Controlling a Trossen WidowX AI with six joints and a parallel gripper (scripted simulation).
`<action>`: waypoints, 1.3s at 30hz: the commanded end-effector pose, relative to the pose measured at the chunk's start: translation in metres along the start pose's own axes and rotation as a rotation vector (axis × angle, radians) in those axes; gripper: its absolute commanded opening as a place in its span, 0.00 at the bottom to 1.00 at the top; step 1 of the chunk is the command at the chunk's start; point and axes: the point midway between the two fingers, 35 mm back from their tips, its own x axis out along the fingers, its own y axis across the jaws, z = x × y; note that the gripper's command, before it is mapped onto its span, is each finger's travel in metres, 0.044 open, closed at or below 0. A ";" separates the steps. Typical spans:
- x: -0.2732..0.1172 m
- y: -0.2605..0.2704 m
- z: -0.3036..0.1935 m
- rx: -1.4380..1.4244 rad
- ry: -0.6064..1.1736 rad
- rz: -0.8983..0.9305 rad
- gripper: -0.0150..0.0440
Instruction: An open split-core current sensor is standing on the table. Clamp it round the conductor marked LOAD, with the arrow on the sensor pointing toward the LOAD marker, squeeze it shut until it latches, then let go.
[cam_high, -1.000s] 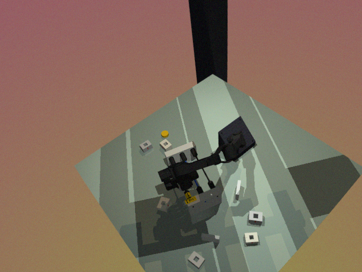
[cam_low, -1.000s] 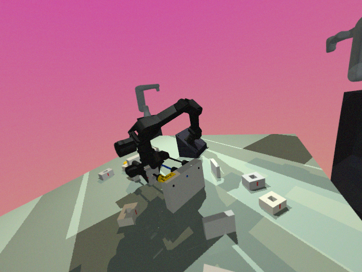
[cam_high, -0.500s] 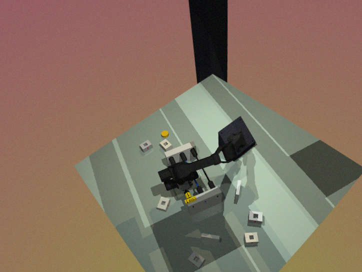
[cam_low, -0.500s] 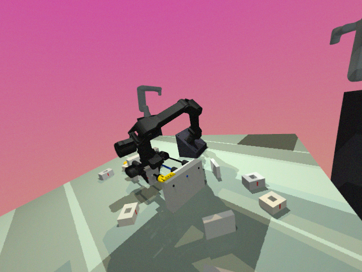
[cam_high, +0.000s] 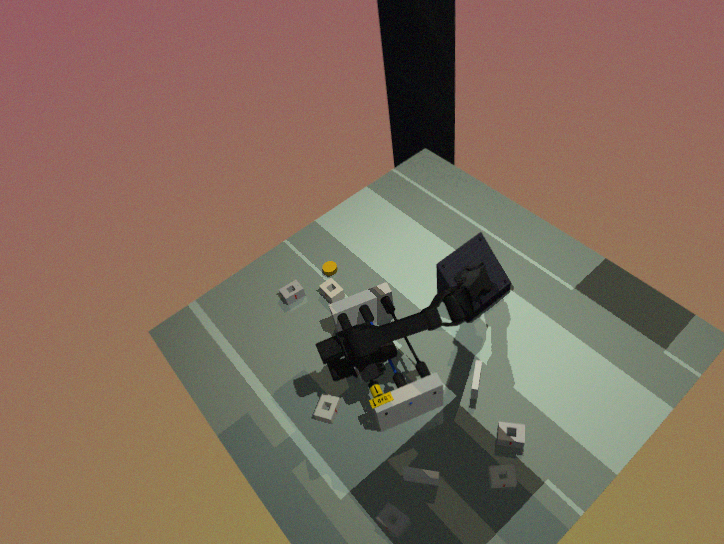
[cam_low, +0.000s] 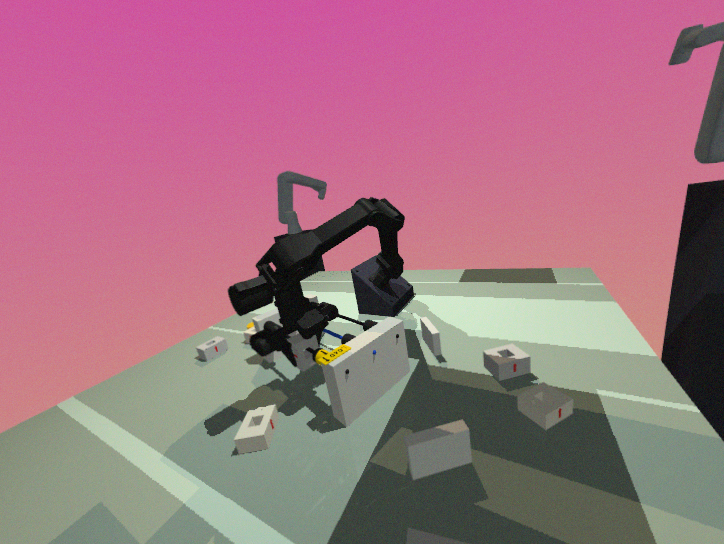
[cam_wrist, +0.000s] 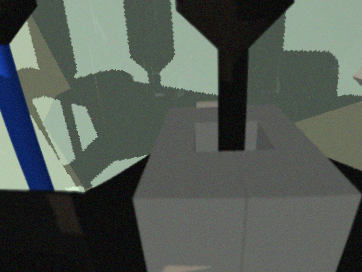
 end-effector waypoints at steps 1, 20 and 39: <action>0.000 0.000 0.000 -0.001 0.000 0.000 0.70; 0.000 0.000 0.000 -0.001 0.000 0.000 0.74; -0.051 0.010 0.000 -0.003 -0.005 -0.119 1.00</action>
